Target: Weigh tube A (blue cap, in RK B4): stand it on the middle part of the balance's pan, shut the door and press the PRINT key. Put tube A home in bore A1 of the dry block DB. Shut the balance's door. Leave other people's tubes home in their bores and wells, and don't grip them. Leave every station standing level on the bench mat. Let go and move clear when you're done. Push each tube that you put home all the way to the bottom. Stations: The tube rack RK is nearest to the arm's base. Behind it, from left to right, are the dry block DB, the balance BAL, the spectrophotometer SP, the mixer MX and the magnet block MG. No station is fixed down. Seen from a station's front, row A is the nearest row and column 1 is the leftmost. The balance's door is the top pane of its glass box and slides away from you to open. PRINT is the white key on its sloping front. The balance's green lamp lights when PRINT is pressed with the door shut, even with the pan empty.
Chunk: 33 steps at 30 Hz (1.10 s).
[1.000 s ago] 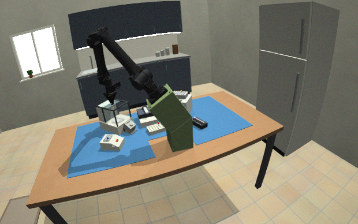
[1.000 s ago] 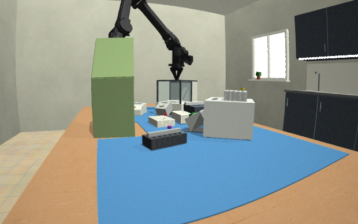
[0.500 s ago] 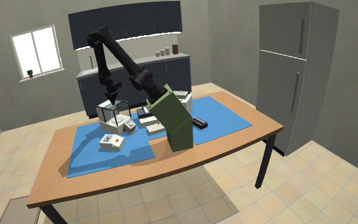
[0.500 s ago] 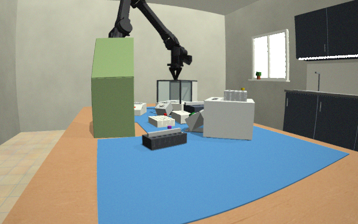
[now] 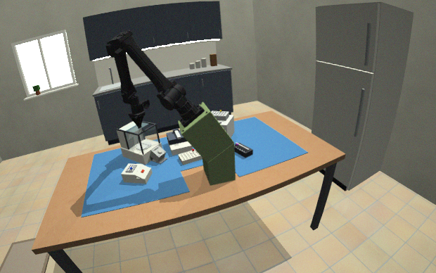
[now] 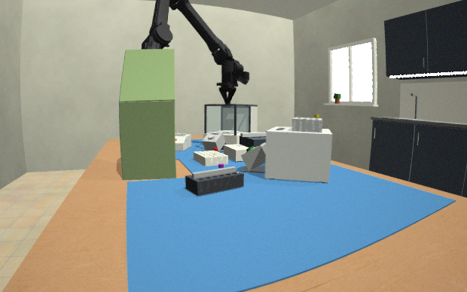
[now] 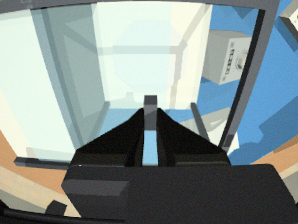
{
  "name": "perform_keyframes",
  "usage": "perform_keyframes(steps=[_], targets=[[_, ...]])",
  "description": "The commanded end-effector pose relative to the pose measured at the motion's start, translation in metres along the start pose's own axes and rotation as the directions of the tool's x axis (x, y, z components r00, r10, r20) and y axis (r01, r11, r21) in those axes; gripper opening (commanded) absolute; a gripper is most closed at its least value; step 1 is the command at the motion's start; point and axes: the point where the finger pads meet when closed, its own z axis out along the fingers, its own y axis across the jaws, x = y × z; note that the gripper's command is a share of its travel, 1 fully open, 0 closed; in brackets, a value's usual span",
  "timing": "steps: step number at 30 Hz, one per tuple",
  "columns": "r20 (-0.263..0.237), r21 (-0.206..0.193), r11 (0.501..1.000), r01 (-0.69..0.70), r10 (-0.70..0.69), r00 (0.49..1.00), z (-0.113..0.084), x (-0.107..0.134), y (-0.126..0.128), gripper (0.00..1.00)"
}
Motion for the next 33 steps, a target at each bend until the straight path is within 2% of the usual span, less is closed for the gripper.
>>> perform_keyframes(steps=[1,2,6,18,19,23,33], targets=[[0.002,-0.007,1.000,0.005,-0.005,1.000,0.000,-0.003,-0.003,0.06],[-0.001,0.011,1.000,-0.003,0.003,1.000,0.005,-0.004,-0.009,0.06],[0.003,-0.009,1.000,0.007,-0.007,1.000,-0.001,-0.003,-0.008,0.06],[0.002,-0.006,1.000,0.005,-0.005,1.000,0.000,-0.003,-0.019,0.06],[-0.001,0.012,1.000,-0.003,0.003,1.000,0.005,-0.004,-0.024,0.06],[0.003,-0.008,1.000,0.006,-0.006,1.000,-0.001,-0.003,-0.023,0.06],[0.002,-0.004,1.000,0.004,-0.004,1.000,0.000,-0.004,-0.034,0.06]])
